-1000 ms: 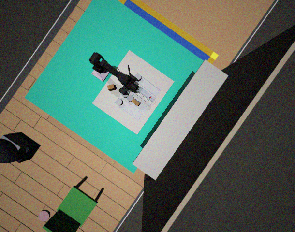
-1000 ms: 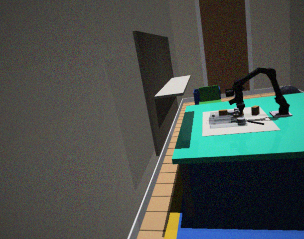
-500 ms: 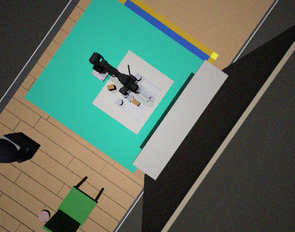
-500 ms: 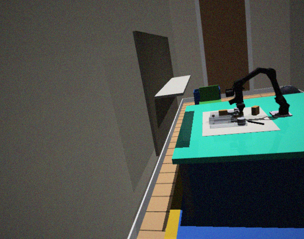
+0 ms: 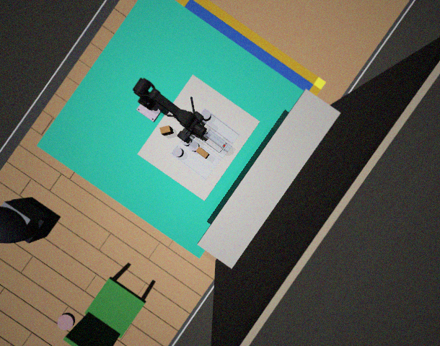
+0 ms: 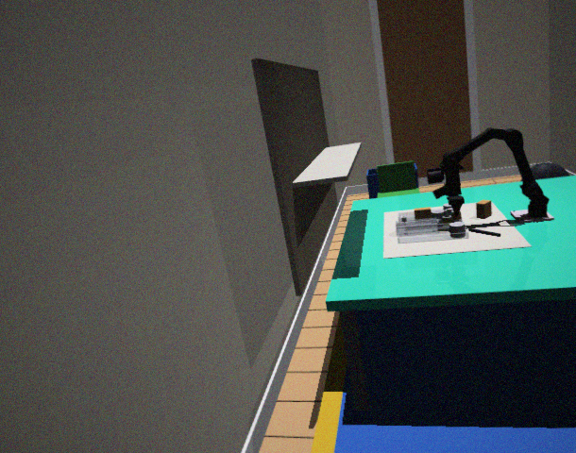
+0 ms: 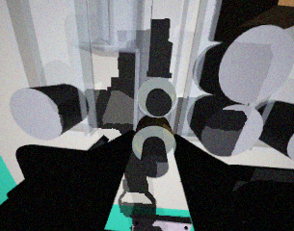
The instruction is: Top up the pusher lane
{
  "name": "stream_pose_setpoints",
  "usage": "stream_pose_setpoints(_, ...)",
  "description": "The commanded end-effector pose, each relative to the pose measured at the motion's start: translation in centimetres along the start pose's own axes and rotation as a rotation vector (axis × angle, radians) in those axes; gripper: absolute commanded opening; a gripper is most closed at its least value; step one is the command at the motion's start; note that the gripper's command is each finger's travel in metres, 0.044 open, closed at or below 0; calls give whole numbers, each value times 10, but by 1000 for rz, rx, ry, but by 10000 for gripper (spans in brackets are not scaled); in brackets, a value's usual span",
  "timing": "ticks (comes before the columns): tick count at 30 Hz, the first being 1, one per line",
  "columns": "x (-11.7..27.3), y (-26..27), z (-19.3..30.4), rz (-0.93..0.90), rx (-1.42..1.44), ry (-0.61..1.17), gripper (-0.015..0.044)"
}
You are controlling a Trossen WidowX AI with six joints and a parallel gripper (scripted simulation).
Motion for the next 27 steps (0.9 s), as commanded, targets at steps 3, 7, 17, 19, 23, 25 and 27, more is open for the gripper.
stream_pose_setpoints(3,2,1,-5,-2,6,-22,0)
stream_pose_setpoints(7,2,1,-5,-2,6,-22,0)
stream_pose_setpoints(17,2,1,-6,-2,6,-23,0)
stream_pose_setpoints(19,2,1,-6,-2,6,-23,0)
stream_pose_setpoints(23,2,1,-7,-2,6,-23,0)
stream_pose_setpoints(25,2,1,-7,-2,6,-23,0)
stream_pose_setpoints(27,2,1,-7,-2,6,-23,0)
Point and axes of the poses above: the point midway between the two fingers, 35 mm back from their tips, its own x axis back along the fingers, its own y axis across the jaws, z = x × y, the point moved 4 cm from there along x, back along the fingers, and after that the axes turned 6 degrees about -x, right-handed, at the moved point
